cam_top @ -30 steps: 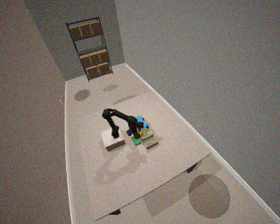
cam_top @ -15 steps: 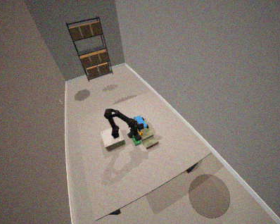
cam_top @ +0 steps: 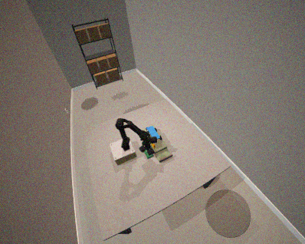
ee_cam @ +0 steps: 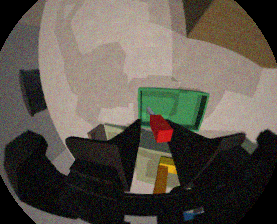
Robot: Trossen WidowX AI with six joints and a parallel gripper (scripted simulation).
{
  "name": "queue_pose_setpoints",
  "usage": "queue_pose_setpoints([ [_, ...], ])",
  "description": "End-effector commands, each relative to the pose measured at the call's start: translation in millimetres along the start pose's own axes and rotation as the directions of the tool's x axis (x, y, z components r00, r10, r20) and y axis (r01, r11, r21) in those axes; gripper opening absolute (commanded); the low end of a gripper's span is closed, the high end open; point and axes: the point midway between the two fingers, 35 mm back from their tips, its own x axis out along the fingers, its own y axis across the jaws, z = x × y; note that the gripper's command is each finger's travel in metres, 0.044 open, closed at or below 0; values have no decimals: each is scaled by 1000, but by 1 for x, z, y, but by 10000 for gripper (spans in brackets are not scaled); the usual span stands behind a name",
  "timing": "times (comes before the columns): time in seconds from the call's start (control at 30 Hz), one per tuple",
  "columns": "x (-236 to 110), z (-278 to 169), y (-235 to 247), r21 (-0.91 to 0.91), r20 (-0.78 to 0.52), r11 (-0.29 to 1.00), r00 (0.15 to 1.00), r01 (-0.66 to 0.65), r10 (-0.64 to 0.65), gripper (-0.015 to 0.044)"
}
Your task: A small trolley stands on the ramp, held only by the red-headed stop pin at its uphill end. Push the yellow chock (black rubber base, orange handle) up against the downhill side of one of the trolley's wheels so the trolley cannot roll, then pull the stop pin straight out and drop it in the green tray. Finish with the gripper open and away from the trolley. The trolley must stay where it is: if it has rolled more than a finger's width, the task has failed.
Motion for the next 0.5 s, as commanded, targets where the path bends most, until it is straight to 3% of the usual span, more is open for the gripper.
queue_pose_setpoints([
  [0.0,1,0,-3,1,6,1000,1000,0,0,190],
  [0.47,2,-1,-13,1,6,1000,1000,1,-1,190],
])
